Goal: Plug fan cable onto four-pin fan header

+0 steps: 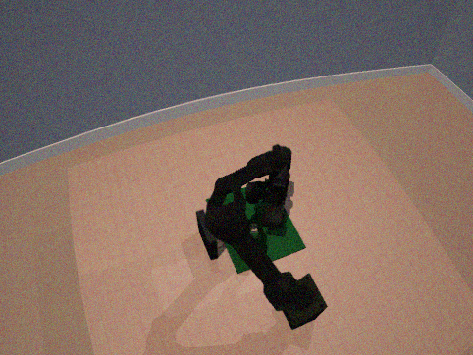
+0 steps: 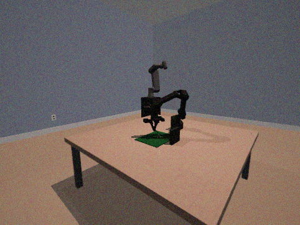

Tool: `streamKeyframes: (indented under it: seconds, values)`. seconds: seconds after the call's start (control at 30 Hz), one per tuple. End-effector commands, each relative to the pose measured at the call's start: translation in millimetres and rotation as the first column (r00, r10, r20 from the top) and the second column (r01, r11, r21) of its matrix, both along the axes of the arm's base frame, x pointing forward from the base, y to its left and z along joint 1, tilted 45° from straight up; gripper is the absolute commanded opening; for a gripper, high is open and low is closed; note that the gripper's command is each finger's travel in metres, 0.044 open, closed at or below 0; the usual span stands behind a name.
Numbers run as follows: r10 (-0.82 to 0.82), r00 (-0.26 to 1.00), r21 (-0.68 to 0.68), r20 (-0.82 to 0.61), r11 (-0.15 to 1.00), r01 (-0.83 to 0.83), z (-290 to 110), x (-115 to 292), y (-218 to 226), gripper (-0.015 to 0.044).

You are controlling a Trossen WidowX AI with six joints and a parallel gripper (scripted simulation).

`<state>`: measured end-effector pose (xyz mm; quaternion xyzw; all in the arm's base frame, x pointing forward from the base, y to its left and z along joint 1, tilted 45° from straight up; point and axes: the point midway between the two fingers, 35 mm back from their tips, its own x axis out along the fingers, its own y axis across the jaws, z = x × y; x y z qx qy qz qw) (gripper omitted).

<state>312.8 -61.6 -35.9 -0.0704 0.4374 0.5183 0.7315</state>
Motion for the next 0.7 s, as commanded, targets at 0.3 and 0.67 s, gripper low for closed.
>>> streamKeyframes:
  seconds: [0.3, 0.67]
  values:
    - [0.299, 0.912, -0.074, 0.282, 0.954, -0.29, 11, 3, 11, 0.0]
    - [0.53, 0.695, -0.207, 0.486, 0.842, -0.498, 19, 5, 20, 0.0]
